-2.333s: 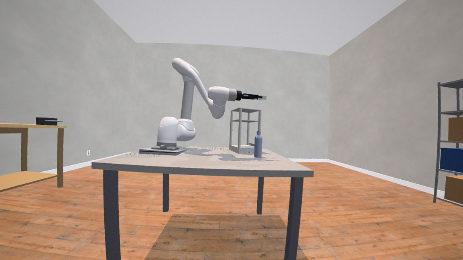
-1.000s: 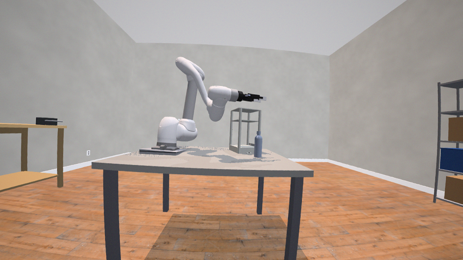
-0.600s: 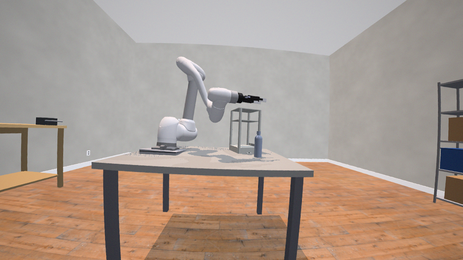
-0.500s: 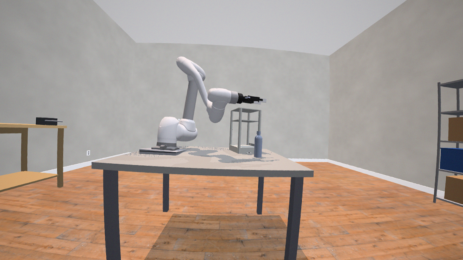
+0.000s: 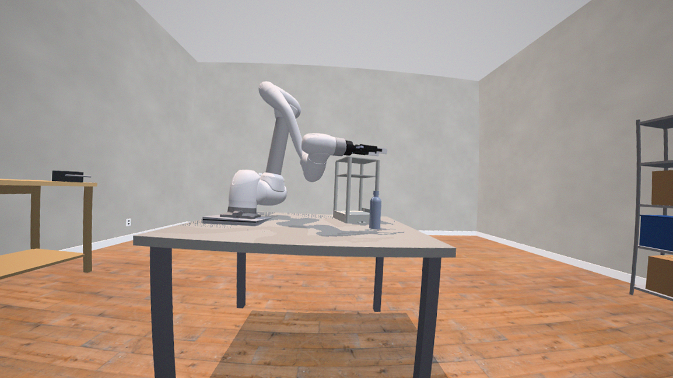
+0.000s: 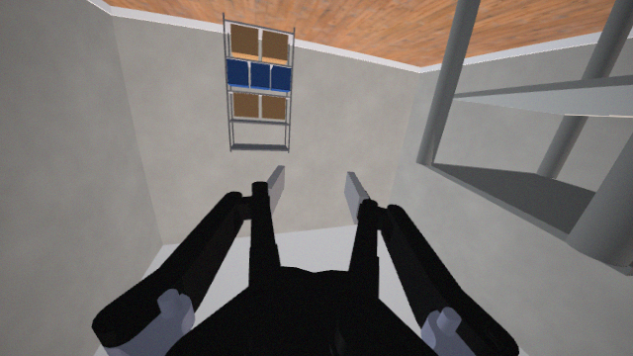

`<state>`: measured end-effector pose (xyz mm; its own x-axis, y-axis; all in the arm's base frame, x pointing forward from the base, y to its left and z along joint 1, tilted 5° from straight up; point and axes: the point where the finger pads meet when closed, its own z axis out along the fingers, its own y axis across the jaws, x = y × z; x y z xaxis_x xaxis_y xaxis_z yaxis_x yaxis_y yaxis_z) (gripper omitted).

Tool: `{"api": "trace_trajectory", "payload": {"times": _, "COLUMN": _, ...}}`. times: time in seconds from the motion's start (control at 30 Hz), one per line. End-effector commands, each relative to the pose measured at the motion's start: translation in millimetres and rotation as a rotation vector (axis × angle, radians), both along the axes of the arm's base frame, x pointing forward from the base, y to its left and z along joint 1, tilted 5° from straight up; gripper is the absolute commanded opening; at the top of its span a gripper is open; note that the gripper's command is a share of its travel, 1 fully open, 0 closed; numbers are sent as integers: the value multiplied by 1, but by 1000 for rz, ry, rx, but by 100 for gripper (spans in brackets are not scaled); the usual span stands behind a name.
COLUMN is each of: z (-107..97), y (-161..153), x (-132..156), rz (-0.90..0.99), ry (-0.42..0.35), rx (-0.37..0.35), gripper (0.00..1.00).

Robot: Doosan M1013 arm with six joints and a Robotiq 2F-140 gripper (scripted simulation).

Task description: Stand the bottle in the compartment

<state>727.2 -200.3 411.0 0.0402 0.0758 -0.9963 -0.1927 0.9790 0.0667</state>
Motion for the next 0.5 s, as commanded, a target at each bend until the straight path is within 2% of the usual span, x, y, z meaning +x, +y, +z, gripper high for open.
{"api": "trace_trajectory", "payload": {"times": 0.0, "z": -4, "y": 0, "x": 0, "rz": 0, "ry": 0, "rx": 0, "gripper": 48}}
{"api": "trace_trajectory", "payload": {"times": 0.47, "z": -37, "y": 3, "x": 1, "rz": 0, "ry": 0, "rx": 0, "gripper": 48}}
